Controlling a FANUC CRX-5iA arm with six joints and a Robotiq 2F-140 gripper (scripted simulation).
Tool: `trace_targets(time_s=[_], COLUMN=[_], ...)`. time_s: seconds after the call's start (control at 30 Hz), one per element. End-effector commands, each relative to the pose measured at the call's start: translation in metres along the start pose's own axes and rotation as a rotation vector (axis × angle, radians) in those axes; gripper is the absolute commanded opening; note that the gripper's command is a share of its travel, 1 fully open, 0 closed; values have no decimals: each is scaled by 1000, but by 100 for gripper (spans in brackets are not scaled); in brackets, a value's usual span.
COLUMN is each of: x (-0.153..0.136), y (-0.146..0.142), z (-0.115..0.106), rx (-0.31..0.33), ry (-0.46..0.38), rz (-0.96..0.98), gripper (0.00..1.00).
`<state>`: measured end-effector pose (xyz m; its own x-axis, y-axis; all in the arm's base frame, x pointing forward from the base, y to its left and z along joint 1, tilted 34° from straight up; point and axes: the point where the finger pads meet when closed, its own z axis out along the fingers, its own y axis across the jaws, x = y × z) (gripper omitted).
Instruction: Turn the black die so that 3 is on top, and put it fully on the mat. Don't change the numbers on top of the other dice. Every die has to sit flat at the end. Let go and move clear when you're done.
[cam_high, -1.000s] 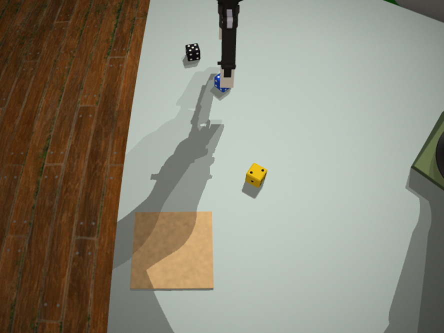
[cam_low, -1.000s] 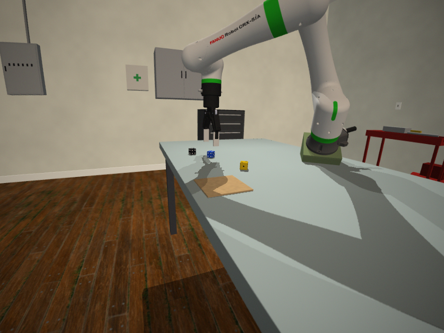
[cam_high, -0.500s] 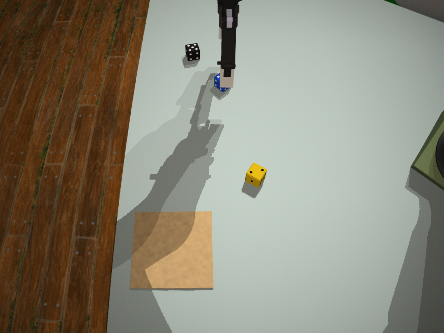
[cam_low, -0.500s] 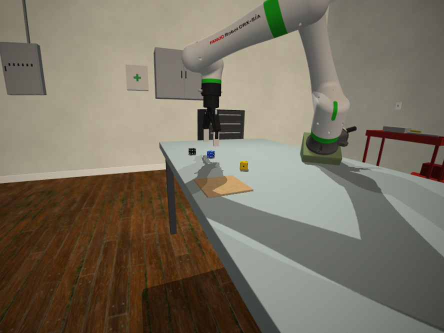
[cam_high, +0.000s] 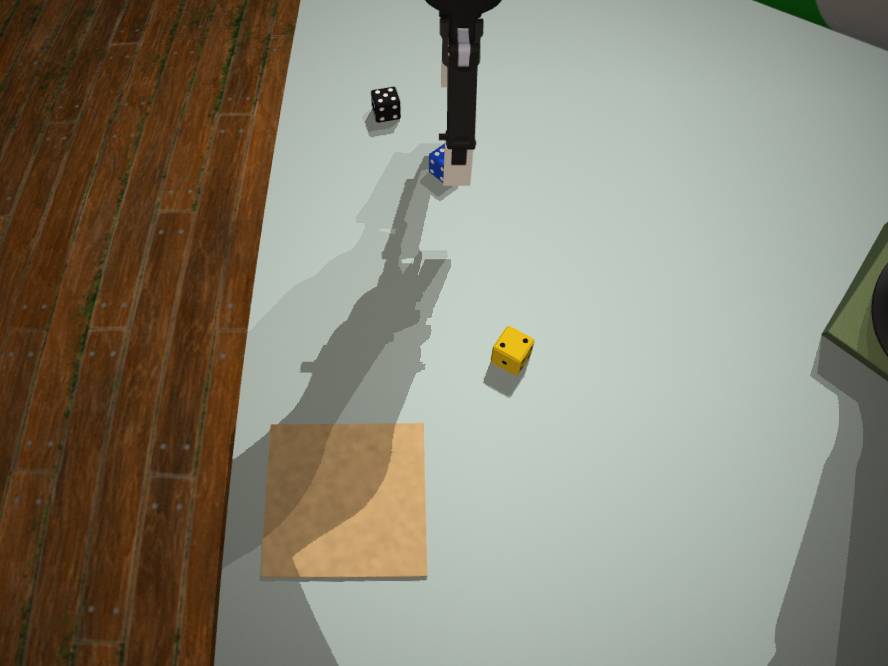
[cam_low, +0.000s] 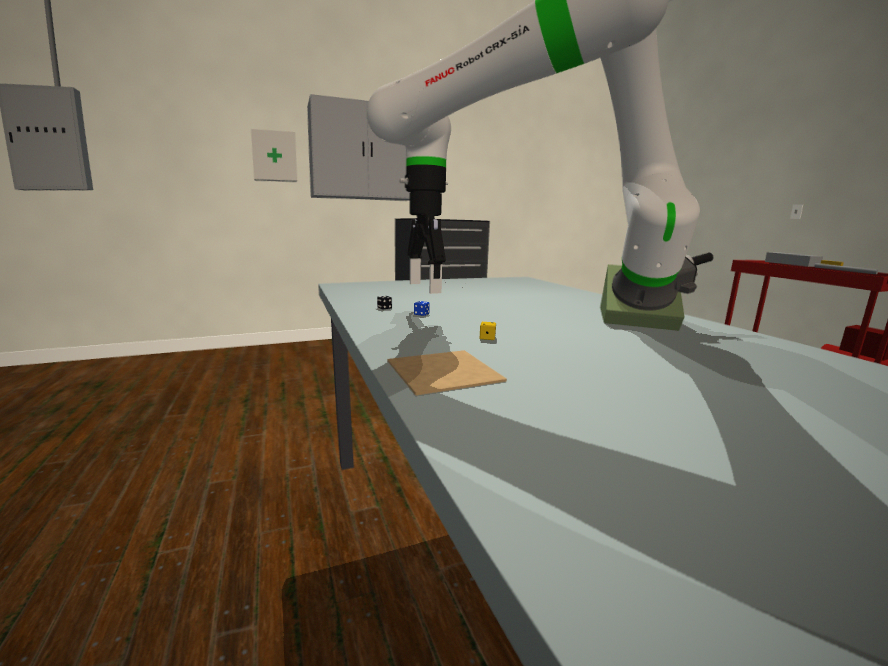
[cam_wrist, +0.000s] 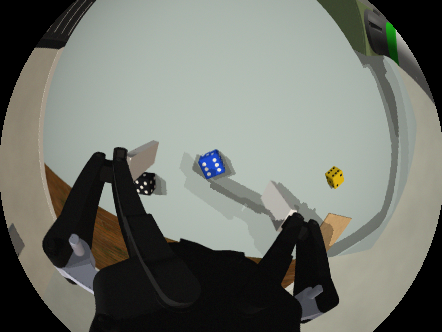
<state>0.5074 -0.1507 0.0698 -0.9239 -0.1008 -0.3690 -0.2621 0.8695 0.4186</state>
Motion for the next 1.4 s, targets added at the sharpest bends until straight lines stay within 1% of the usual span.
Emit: trace_targets(time_s=[0.0,0.1,0.17,0.67,0.73,0.9,1.03,1.17,1.37], x=[4,9,9,39,39,47,51,53,54], y=[16,36,36,164,164,197,213,222,224], z=[0,0,0,0,0,0,0,0,0], rx=[1,1,1,1,1,1,1,1,1], ry=[0,0,0,0,0,0,0,0,0], rz=[0,0,0,0,0,0,0,0,0], gripper=[100,100,100,100,100,100,100,100,100])
